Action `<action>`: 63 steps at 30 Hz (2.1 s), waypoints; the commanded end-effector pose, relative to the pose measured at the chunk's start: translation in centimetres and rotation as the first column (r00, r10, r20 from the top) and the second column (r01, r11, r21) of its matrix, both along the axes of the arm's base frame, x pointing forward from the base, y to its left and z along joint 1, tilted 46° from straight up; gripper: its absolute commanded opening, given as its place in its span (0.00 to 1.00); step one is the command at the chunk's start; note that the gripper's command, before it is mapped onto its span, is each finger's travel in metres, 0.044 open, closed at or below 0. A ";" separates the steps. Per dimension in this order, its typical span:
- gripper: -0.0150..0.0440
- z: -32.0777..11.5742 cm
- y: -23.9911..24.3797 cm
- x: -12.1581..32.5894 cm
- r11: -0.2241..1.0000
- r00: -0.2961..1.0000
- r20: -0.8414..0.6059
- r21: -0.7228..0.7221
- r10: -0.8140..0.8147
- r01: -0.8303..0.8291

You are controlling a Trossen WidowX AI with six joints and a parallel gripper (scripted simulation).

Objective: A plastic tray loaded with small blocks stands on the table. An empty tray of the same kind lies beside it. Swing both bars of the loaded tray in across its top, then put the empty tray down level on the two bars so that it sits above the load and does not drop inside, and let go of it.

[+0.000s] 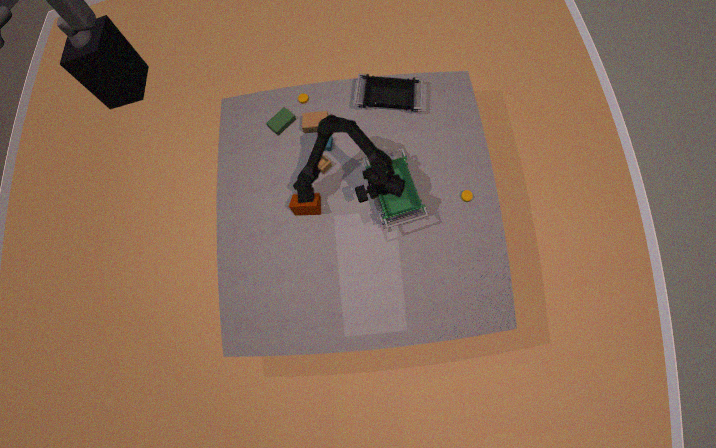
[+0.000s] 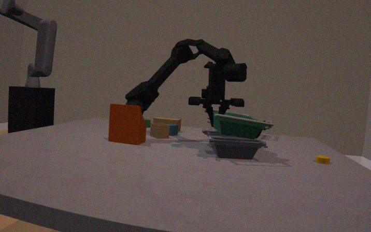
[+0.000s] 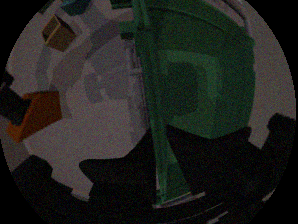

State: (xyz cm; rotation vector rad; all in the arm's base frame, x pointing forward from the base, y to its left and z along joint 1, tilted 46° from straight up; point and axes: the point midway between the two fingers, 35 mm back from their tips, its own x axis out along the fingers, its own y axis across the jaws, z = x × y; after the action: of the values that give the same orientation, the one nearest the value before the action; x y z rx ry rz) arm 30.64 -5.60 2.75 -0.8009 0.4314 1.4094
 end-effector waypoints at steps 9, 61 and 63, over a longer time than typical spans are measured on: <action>0.25 -0.5 0.7 -0.6 1.000 0.999 -0.034 -0.002 0.019 -0.019; 0.88 -0.5 0.7 -0.6 1.000 0.999 -0.034 -0.002 0.019 -0.019; 0.93 -0.5 0.7 -0.6 1.000 0.999 -0.034 -0.002 0.019 -0.019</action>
State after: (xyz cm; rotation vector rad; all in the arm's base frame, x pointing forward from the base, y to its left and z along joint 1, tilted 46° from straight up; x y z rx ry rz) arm 30.17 -4.92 2.25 -0.7910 0.4456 1.4414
